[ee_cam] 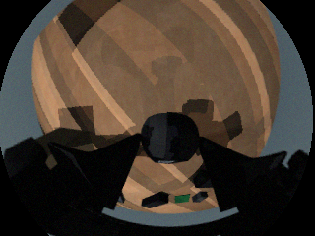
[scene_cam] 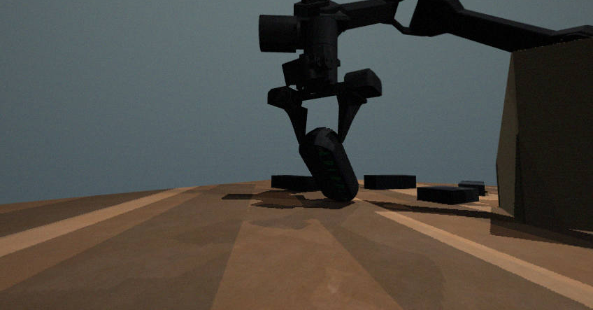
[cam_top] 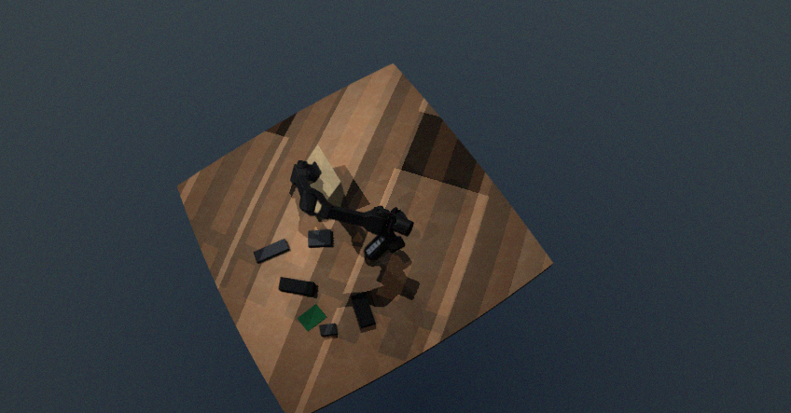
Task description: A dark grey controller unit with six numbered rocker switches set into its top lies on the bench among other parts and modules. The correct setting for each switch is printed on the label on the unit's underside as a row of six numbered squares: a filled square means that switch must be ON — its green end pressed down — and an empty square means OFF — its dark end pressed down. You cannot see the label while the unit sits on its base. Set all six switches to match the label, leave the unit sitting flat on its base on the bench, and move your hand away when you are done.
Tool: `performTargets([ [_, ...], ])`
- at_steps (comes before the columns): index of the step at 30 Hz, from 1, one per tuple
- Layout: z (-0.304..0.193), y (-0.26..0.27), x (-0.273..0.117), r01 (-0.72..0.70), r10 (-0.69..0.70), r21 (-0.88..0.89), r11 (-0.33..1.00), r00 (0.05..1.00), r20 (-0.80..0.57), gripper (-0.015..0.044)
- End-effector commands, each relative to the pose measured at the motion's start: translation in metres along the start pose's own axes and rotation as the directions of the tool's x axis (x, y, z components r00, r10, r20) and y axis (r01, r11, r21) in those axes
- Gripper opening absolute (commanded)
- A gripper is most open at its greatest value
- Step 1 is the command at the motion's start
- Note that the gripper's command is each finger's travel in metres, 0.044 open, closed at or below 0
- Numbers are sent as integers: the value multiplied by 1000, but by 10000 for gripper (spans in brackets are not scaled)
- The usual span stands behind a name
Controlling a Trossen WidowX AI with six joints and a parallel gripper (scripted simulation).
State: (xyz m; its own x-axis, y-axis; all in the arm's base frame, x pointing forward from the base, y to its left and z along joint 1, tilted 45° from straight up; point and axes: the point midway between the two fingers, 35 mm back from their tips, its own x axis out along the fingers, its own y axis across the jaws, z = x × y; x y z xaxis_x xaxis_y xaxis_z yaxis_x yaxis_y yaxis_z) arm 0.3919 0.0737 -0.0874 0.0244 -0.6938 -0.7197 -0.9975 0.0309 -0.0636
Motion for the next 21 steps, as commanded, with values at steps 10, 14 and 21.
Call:
performTargets([
  [10,-12,0,-5,-1,1,-2,1000,1000,-7,336],
  [14,-15,0,-7,-1,1,-2,1000,1000,-7,336],
  [21,-20,0,-9,-1,1,-2,1000,1000,-7,336],
])
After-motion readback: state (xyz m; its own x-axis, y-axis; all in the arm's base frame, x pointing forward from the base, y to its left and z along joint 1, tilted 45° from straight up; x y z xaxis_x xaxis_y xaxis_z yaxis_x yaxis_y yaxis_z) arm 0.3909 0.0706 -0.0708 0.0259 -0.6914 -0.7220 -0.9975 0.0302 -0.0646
